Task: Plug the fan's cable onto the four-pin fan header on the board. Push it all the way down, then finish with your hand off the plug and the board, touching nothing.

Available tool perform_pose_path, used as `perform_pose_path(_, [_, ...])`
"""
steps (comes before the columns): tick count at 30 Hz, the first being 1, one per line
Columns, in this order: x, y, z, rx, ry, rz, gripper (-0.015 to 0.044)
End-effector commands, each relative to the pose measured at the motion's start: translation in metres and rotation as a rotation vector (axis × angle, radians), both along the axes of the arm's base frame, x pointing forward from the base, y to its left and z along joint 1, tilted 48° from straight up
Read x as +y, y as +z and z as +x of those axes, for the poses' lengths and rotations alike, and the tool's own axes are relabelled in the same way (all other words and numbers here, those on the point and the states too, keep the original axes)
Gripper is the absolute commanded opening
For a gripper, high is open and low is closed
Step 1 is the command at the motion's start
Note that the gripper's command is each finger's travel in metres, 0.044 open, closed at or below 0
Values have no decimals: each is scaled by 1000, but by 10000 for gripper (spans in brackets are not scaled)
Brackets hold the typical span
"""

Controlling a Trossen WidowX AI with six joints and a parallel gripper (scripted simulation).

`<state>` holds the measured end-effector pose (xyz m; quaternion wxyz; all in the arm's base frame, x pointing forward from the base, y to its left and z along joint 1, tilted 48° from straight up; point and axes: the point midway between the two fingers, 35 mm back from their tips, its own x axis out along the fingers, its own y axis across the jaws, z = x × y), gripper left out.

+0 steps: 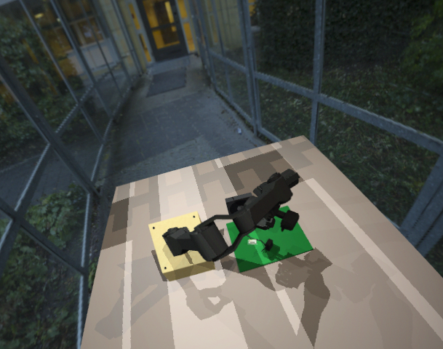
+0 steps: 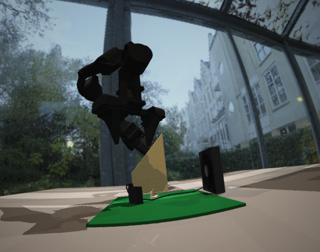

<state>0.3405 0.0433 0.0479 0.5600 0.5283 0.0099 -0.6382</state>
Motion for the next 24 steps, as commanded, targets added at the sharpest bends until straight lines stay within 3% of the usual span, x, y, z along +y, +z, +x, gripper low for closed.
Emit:
perform_pose_path(1, [-42, -35, 4, 17, -14, -16, 440])
perform_pose_path(24, [-66, -56, 7, 17, -14, -20, 440])
